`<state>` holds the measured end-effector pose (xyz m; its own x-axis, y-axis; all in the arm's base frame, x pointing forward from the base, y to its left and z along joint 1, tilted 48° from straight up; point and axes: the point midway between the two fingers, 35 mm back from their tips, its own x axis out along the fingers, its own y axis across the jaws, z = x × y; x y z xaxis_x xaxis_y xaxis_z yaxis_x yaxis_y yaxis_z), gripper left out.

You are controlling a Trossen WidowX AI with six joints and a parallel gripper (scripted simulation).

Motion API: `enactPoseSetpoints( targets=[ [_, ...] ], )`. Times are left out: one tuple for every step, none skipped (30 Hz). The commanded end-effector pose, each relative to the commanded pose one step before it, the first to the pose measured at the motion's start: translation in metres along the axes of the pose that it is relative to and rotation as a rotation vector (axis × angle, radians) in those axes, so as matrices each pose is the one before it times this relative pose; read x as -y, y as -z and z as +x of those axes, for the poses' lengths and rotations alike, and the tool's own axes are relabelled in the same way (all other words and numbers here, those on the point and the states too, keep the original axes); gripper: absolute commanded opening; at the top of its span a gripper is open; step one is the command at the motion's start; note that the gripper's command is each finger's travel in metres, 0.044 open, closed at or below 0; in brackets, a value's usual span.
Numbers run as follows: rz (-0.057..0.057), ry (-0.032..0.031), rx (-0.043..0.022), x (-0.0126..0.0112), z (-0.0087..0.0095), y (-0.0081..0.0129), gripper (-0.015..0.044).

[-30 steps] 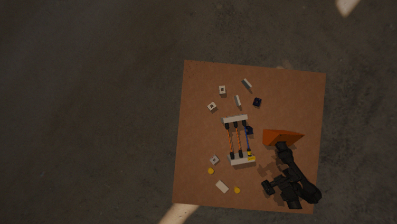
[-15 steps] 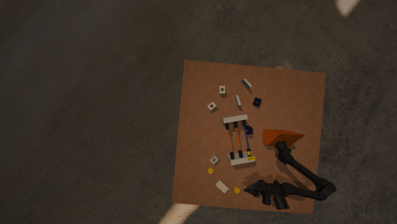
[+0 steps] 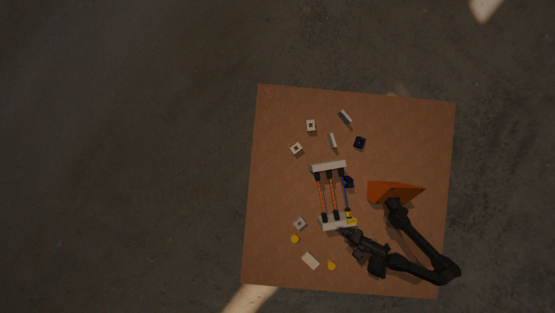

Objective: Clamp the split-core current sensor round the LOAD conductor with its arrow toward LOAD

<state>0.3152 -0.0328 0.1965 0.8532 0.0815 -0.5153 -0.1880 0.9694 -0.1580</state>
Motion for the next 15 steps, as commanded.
enactPoseSetpoints(
  targets=[
    [0.0009, -0.15146, -0.19260, -0.00287, -0.00152, 0.04645, 0.0440],
    [0.0147, -0.05738, -0.05187, -0.00303, -0.00027, 0.01411, 0.0440],
    [0.0198, -0.06011, -0.04373, -0.00373, -0.00082, 0.01285, 0.0440],
    [0.0227, -0.06059, -0.03396, -0.00422, -0.00121, 0.01120, 0.0440],
    [0.0229, -0.06427, -0.02416, -0.00475, -0.00124, 0.01005, 0.0440],
    [0.0268, -0.06525, -0.01500, -0.00521, -0.00184, 0.00862, 0.0440],
    [0.0290, -0.06293, -0.00555, -0.00536, -0.00234, 0.00686, 0.0440],
    [0.0260, -0.06182, 0.00544, -0.00520, -0.00225, 0.00528, 0.0440],
    [0.0315, -0.06708, 0.01665, -0.00588, -0.00319, 0.00414, 0.0440],
    [0.0392, -0.07330, 0.03263, -0.00670, -0.00461, 0.00243, 0.0440],
    [0.0409, -0.06636, 0.04556, -0.00631, -0.00547, -0.00008, 0.0440],
    [0.0327, -0.04648, 0.04381, -0.00459, -0.00480, -0.00174, 0.0440],
    [0.0198, -0.02551, 0.02955, -0.00260, -0.00308, -0.00175, 0.0440],
    [0.0066, -0.00809, 0.01036, -0.00085, -0.00105, -0.00070, 0.0440],
    [0.0000, 0.00000, 0.00000, 0.00000, 0.00000, 0.00000, 0.0440]
  ],
)
